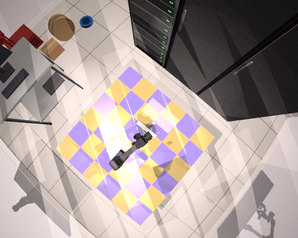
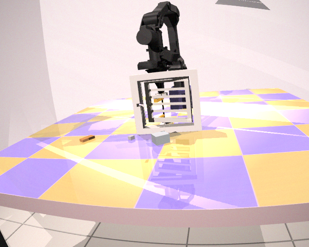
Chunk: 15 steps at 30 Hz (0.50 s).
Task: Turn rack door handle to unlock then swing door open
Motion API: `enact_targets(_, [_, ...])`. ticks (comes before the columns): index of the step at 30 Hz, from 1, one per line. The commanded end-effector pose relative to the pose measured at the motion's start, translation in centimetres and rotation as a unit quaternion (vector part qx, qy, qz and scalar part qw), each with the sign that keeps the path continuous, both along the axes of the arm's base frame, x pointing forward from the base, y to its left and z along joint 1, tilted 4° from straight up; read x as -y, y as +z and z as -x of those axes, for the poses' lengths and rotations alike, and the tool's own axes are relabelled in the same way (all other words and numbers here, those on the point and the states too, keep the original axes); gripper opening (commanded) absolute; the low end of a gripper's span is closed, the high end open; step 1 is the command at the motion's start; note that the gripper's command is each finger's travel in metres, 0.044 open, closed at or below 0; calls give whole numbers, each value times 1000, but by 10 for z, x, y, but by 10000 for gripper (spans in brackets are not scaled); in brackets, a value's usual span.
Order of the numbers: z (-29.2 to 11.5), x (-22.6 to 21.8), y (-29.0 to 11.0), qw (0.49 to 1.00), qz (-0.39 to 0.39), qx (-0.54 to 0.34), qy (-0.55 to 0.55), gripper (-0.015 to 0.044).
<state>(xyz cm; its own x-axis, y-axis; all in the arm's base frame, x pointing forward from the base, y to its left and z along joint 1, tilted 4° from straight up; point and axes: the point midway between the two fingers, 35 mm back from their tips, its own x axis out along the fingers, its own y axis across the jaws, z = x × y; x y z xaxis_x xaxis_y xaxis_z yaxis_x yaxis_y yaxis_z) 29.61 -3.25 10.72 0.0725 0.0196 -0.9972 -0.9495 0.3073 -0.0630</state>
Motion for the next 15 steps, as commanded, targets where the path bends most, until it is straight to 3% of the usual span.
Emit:
enact_targets(1, [4, -4, 0, 999, -4, 7, -45, 25])
enact_targets(15, [26, -23, -2, 988, -13, 4, -155, 25])
